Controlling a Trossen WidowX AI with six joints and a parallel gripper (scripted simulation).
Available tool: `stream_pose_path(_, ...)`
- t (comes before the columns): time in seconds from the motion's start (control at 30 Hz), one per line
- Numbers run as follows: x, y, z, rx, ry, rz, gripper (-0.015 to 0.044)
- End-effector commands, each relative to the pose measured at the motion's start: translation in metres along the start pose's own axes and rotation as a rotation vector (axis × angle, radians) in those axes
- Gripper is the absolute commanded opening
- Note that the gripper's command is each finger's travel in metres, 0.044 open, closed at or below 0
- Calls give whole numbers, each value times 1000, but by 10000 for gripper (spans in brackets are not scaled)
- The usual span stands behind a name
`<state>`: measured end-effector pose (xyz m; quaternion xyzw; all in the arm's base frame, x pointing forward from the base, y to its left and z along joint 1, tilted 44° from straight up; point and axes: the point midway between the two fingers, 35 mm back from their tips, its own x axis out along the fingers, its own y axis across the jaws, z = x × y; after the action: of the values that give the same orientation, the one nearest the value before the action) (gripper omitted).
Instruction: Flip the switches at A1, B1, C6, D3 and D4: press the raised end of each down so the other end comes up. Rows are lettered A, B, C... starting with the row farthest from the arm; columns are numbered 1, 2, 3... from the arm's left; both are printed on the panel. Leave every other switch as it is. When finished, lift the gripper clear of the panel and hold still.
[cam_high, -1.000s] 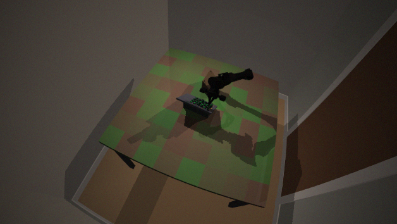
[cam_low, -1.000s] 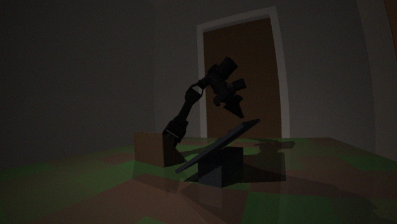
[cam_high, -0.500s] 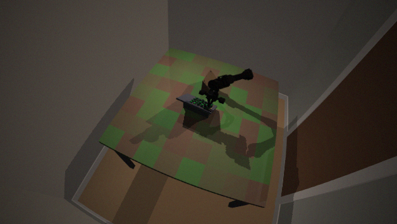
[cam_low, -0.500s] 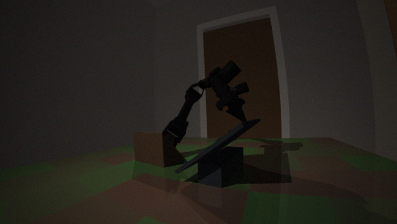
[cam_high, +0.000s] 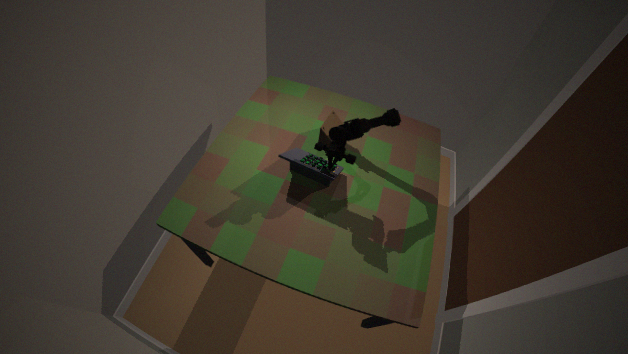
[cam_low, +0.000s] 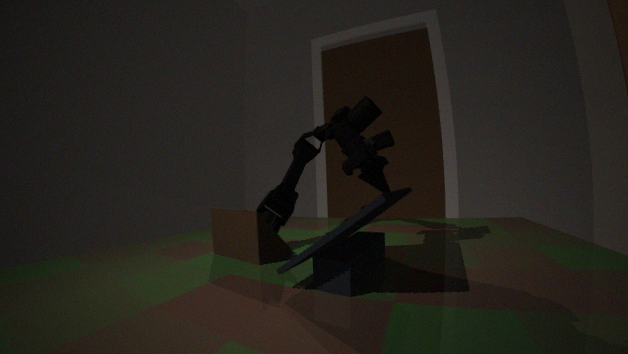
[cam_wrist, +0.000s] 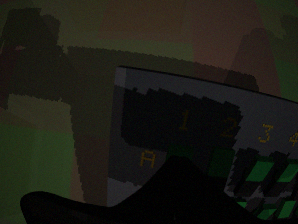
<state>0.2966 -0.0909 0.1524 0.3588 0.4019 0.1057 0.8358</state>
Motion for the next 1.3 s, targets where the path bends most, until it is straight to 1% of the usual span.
stream_pose_path(0.0,1,-1,0,3,1,-3,0)
stream_pose_path(1.27,5,-1,0,3,1,-3,0)
